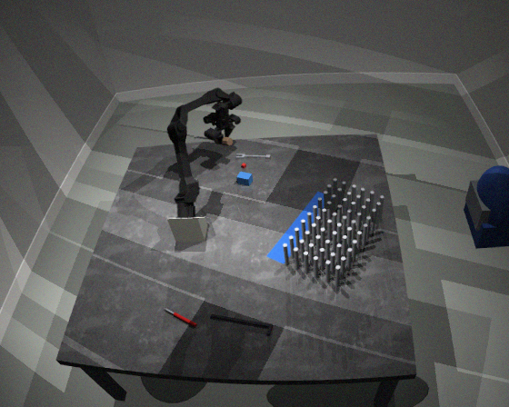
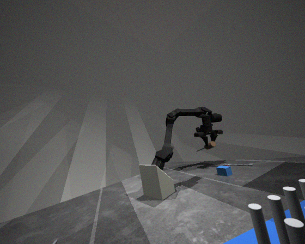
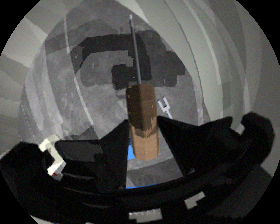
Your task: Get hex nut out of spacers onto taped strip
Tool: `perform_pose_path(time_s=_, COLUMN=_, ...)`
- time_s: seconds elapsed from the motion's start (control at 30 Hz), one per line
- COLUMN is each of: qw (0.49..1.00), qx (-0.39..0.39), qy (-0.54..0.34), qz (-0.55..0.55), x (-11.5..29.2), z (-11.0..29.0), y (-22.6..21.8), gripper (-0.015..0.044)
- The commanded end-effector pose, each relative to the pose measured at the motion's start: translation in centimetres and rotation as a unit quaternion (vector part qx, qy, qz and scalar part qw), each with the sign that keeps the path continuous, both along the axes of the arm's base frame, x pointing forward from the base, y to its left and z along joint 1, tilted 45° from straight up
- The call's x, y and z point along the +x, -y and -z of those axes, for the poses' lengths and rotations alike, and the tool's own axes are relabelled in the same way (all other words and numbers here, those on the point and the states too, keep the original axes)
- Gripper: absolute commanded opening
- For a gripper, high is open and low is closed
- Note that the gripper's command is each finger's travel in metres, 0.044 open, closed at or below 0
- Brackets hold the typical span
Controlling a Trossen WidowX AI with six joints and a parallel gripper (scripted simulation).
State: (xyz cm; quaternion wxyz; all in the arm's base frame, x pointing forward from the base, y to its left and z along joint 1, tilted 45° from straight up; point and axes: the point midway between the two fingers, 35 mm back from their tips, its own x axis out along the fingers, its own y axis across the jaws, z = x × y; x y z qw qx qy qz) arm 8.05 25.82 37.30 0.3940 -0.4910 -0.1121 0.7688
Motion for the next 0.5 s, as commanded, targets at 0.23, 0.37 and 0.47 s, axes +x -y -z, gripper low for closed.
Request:
perform_pose_path(time_s=0.23, qw=0.983, qx=-0.048, qy=-0.088, qz=0.157, x=4.4, z=1.5, y=0.4, gripper=0.0)
perform_pose_path(time_s=0.37, qw=0.969, qx=-0.062, qy=-0.117, qz=0.208, x=5.9, z=2.0, y=0.7, gripper=0.0)
perform_pose_path(time_s=0.47, qw=0.956, qx=-0.071, qy=-0.141, qz=0.247, x=6.9, z=2.5, y=1.0, gripper=0.0)
